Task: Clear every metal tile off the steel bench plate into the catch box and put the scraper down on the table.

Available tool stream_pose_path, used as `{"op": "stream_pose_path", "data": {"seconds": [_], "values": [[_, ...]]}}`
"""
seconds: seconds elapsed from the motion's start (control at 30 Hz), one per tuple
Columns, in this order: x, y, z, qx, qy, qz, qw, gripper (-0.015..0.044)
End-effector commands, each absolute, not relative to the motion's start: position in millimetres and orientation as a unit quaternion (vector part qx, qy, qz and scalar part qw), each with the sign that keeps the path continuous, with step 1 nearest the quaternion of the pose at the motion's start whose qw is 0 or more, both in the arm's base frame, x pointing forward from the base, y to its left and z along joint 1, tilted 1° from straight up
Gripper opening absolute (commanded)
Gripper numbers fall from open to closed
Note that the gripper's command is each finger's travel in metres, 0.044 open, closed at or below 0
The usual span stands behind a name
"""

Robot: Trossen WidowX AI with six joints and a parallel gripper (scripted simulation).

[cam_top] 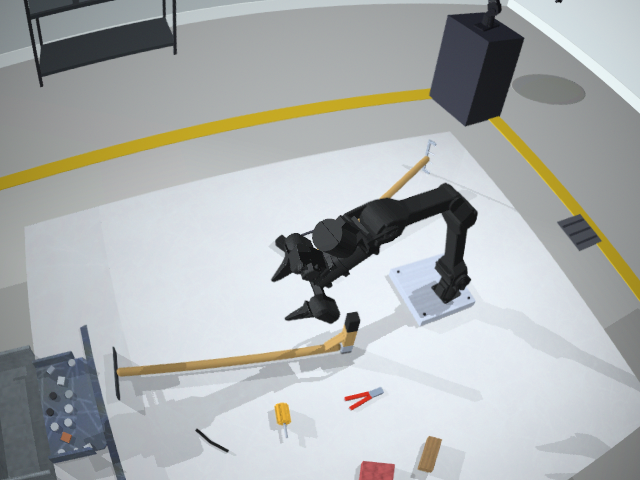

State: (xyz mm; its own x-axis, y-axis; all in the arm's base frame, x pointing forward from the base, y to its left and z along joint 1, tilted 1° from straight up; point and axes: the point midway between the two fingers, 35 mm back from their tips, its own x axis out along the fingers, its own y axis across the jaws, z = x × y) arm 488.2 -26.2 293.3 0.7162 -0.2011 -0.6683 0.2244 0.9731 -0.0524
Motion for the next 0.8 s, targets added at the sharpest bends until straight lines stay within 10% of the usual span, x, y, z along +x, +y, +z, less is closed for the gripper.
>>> {"op": "stream_pose_path", "data": {"seconds": [0.0, 0.77], "values": [[476.6, -21.7, 304.4, 0.010, 0.346, -0.115, 0.931, 0.0440], [414.0, -0.6, 356.3, -0.003, 0.272, -0.111, 0.956, 0.0440]]}}
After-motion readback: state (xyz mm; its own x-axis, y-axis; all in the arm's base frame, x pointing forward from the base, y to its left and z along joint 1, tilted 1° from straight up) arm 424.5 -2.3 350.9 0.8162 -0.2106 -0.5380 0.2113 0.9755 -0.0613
